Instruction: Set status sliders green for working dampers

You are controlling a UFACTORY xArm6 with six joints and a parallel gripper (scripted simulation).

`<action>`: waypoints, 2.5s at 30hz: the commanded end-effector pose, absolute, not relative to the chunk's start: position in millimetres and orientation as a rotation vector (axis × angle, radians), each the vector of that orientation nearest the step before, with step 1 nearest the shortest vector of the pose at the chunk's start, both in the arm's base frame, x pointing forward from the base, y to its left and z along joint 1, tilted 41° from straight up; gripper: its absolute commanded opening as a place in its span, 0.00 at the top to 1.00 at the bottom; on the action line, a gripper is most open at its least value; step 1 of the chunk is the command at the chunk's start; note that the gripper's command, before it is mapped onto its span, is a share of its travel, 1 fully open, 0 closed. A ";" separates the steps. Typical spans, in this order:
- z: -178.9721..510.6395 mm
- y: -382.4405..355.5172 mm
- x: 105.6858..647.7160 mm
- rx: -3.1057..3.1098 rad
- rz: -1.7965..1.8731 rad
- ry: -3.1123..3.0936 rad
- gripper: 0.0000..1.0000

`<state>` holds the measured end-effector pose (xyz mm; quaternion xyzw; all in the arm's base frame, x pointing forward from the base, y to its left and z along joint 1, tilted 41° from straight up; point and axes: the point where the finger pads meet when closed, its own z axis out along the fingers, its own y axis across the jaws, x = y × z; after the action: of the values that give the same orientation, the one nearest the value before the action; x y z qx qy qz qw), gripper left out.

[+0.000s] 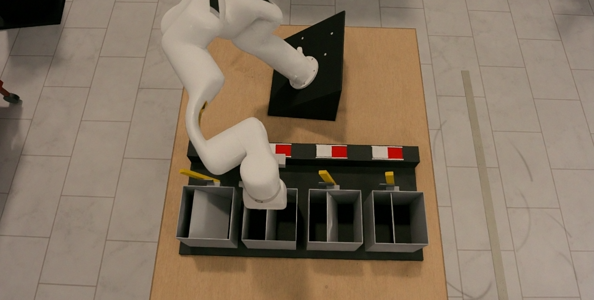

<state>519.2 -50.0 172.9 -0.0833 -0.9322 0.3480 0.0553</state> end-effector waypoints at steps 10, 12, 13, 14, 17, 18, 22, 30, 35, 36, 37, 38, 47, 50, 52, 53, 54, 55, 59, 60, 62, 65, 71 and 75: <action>174.3 -49.1 520.2 -0.253 1.056 -2.834 0.61; 174.3 -49.1 520.2 -0.253 1.056 -2.834 0.61; 174.3 -49.1 520.2 -0.253 1.056 -2.834 0.61; 174.3 -49.1 520.2 -0.253 1.056 -2.834 0.61; 174.3 -49.1 520.2 -0.253 1.056 -2.834 0.61; 174.3 -49.1 520.2 -0.253 1.056 -2.834 0.61; 174.3 -49.1 520.2 -0.253 1.056 -2.834 0.61; 174.3 -49.1 520.2 -0.253 1.056 -2.834 0.61; 174.3 -49.1 520.2 -0.253 1.056 -2.834 0.61; 174.3 -49.1 520.2 -0.253 1.056 -2.834 0.61; 174.3 -49.1 520.2 -0.253 1.056 -2.834 0.61; 174.3 -49.1 520.2 -0.253 1.056 -2.834 0.61; 174.3 -49.1 520.2 -0.253 1.056 -2.834 0.61; 174.3 -49.1 520.2 -0.253 1.056 -2.834 0.61; 174.3 -49.1 520.2 -0.253 1.056 -2.834 0.61; 174.3 -49.1 520.2 -0.253 1.056 -2.834 0.61; 174.3 -49.1 520.2 -0.253 1.056 -2.834 0.61; 174.3 -49.1 520.2 -0.253 1.056 -2.834 0.61; 174.3 -49.1 520.2 -0.253 1.056 -2.834 0.61; 174.3 -49.1 520.2 -0.253 1.056 -2.834 0.61; 174.3 -49.1 520.2 -0.253 1.056 -2.834 0.61; 174.5 -49.3 516.6 -0.253 1.050 -2.837 0.61; 174.8 -52.8 465.6 -0.261 0.967 -2.870 0.61; 175.5 -55.1 439.8 -0.263 0.926 -2.886 0.61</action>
<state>472.9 -53.4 171.5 -0.0890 -0.9395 0.3249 0.0626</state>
